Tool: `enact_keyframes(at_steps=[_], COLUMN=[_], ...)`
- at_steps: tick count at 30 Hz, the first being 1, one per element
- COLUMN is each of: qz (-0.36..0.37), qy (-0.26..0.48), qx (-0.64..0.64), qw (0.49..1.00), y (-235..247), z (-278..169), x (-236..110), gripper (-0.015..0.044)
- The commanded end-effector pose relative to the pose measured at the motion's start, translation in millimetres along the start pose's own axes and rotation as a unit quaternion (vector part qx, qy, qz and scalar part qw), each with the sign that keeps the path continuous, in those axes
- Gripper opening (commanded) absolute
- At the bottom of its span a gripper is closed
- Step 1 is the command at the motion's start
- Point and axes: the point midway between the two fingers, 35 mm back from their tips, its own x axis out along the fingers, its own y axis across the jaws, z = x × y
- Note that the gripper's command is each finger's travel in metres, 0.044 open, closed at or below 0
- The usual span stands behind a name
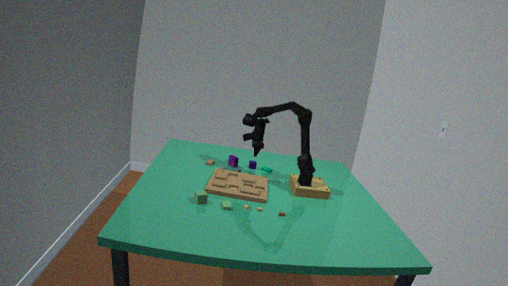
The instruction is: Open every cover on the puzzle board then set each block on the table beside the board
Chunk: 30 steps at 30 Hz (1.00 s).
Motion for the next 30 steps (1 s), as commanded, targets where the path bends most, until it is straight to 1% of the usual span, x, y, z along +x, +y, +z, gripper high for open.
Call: enact_keyframes(at_steps=[1,30], qz=[-0.001,-0.001], qy=[0.001,0.000], qx=[-0.004,-0.004], qw=[1.000,1.000], y=[-1,-4], z=[-2,2], x=[3,51], gripper=[0.0080,0.0080])
